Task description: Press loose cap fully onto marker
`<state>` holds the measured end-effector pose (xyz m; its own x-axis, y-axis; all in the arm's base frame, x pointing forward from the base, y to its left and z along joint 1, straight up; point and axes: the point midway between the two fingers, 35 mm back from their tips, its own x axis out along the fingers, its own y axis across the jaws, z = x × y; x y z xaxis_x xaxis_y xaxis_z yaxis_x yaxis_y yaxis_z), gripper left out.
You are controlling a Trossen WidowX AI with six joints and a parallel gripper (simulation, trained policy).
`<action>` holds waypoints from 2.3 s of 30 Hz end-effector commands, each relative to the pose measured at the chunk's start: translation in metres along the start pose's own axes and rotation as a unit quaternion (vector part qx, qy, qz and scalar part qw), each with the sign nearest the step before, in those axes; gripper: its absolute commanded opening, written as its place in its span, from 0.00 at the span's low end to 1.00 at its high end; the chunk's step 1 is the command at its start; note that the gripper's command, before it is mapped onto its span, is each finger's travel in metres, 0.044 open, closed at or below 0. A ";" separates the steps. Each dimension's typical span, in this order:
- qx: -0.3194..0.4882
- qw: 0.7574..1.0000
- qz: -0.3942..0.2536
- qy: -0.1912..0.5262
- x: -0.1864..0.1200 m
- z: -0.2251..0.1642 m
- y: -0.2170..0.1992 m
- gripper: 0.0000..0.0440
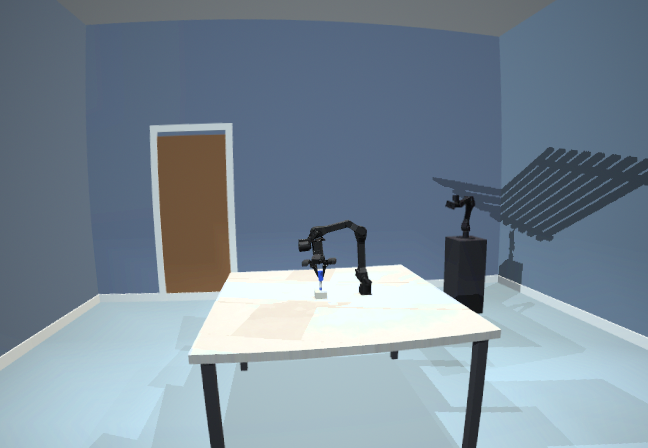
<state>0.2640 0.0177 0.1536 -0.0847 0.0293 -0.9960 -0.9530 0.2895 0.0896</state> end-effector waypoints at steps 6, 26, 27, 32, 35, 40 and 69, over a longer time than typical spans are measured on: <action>-0.002 1.000 0.026 0.011 0.021 -0.002 -0.002 0.00; -0.043 0.999 0.031 0.013 0.051 -0.001 -0.001 0.03; -0.043 0.998 0.031 0.013 0.051 -0.001 -0.001 0.03; -0.051 0.998 0.035 0.016 0.055 -0.003 0.001 0.17; -0.058 0.998 0.031 0.018 0.057 -0.004 0.000 0.18; -0.067 0.997 0.027 0.022 0.059 -0.006 -0.001 0.19; -0.088 0.996 0.020 0.027 0.062 -0.009 -0.003 0.29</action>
<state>0.2659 0.0162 0.1083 -0.0826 0.0176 -0.9964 -0.9887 0.1241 0.0841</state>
